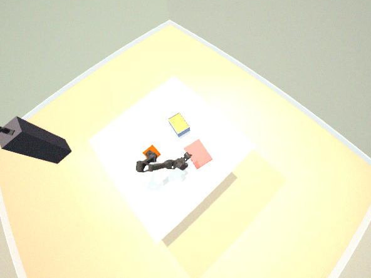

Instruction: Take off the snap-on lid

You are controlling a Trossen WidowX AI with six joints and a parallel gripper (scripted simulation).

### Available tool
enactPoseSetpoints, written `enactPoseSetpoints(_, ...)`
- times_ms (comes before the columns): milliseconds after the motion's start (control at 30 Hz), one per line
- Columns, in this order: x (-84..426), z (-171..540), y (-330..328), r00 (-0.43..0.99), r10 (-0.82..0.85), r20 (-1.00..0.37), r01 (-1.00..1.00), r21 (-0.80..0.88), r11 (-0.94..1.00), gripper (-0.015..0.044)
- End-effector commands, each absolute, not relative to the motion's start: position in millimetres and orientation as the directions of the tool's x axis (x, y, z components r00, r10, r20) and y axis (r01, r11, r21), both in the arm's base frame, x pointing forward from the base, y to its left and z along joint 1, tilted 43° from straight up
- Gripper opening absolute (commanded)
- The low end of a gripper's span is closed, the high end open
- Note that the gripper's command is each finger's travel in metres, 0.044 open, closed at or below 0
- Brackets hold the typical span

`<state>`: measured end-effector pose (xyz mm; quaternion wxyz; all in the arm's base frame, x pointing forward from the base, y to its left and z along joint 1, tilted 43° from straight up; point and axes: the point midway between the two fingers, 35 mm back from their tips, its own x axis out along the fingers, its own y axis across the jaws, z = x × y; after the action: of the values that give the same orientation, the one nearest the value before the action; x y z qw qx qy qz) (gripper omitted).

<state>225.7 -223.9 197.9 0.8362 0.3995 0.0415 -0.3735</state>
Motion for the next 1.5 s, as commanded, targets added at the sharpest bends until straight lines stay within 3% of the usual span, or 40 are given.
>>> enactPoseSetpoints(0, 216.9, 194.1, -221.1, 0.718, -0.587, -0.373, 0.659, 0.635, 0.403, 0.0440)
enactPoseSetpoints(533, 186.6, 190.3, -215.1, 0.717, -0.588, -0.375, 0.661, 0.633, 0.403, 0.0440)
enactPoseSetpoints(1467, 175.9, 229.2, -178.5, 0.717, -0.587, -0.375, 0.660, 0.634, 0.402, 0.0440)
